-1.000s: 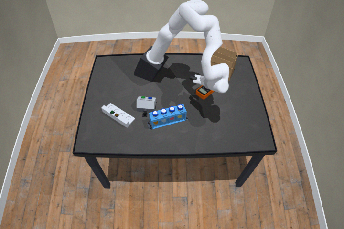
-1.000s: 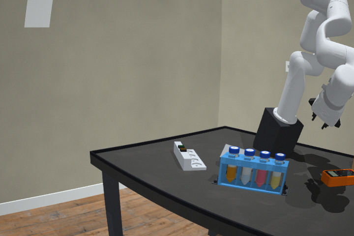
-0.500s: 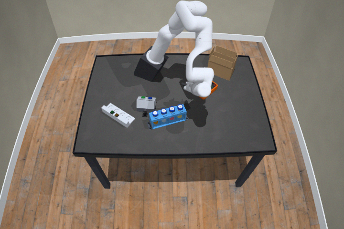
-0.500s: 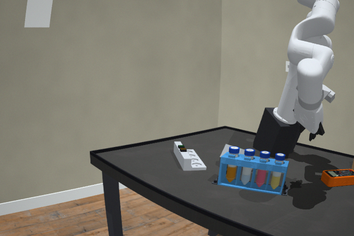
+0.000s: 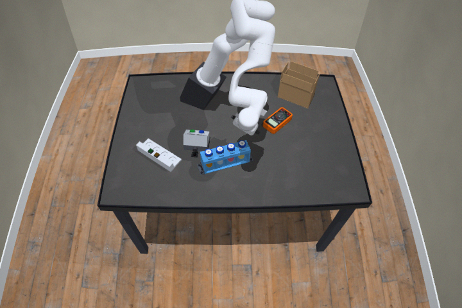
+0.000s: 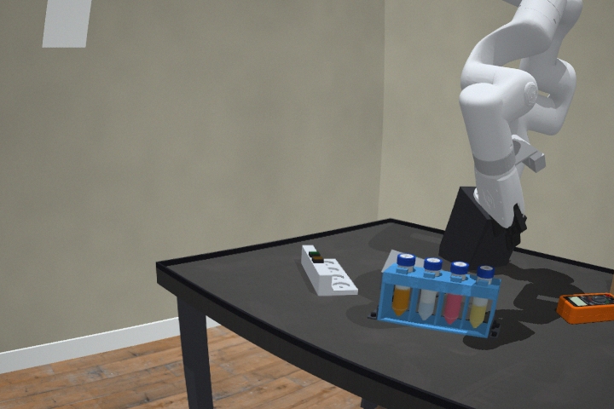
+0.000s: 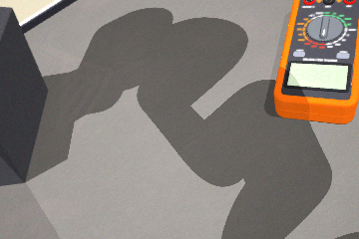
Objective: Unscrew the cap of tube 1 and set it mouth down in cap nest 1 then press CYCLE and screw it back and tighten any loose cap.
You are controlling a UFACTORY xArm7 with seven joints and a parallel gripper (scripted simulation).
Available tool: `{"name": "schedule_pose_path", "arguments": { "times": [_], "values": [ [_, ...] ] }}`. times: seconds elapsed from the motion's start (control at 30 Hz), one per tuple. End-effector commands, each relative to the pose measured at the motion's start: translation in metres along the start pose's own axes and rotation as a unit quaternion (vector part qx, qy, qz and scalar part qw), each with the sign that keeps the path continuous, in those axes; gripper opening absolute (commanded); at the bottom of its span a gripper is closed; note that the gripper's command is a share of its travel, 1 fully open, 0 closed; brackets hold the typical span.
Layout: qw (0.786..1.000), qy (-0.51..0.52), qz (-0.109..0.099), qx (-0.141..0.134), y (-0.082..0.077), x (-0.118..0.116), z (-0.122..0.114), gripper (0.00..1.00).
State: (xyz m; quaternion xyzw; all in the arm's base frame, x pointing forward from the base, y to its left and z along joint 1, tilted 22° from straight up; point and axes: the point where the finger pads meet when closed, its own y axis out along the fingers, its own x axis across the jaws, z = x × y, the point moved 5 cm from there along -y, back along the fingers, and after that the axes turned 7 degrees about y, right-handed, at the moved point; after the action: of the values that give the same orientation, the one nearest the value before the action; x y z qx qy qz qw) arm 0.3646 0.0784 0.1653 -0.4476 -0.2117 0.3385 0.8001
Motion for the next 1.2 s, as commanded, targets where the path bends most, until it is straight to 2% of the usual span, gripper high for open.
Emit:
{"name": "schedule_pose_path", "arguments": {
  "times": [0.0, 0.03, 0.07, 0.13, 0.27, 0.37, 0.43, 0.53, 0.6, 0.67, 0.83, 0.93, 1.0, 1.1, 1.17],
  "values": [
    [1.0, 0.015, -0.02, -0.007, -0.006, -0.006, -0.014, 0.46],
    [0.999, 0.025, -0.032, -0.011, -0.007, -0.009, -0.018, 0.46],
    [0.999, 0.027, -0.034, -0.012, -0.009, -0.011, -0.022, 0.46],
    [0.997, 0.049, -0.058, -0.021, -0.011, -0.018, -0.03, 0.46],
    [0.993, 0.077, -0.086, -0.033, -0.015, -0.029, -0.046, 0.46],
    [0.992, 0.078, -0.088, -0.034, -0.016, -0.032, -0.05, 0.46],
    [0.988, 0.101, -0.11, -0.044, -0.018, -0.039, -0.057, 0.46],
    [0.987, 0.106, -0.114, -0.046, -0.02, -0.046, -0.068, 0.46],
    [0.981, 0.129, -0.134, -0.057, -0.021, -0.054, -0.075, 0.46],
    [0.98, 0.133, -0.137, -0.059, -0.022, -0.06, -0.082, 0.46],
    [0.967, 0.174, -0.168, -0.079, -0.023, -0.078, -0.099, 0.46],
    [0.966, 0.176, -0.17, -0.08, -0.023, -0.081, -0.102, 0.46],
    [0.957, 0.201, -0.186, -0.093, -0.023, -0.089, -0.108, 0.46],
    [0.955, 0.206, -0.19, -0.095, -0.023, -0.099, -0.118, 0.46],
    [0.949, 0.221, -0.199, -0.103, -0.023, -0.107, -0.124, 0.46]
  ]
}}
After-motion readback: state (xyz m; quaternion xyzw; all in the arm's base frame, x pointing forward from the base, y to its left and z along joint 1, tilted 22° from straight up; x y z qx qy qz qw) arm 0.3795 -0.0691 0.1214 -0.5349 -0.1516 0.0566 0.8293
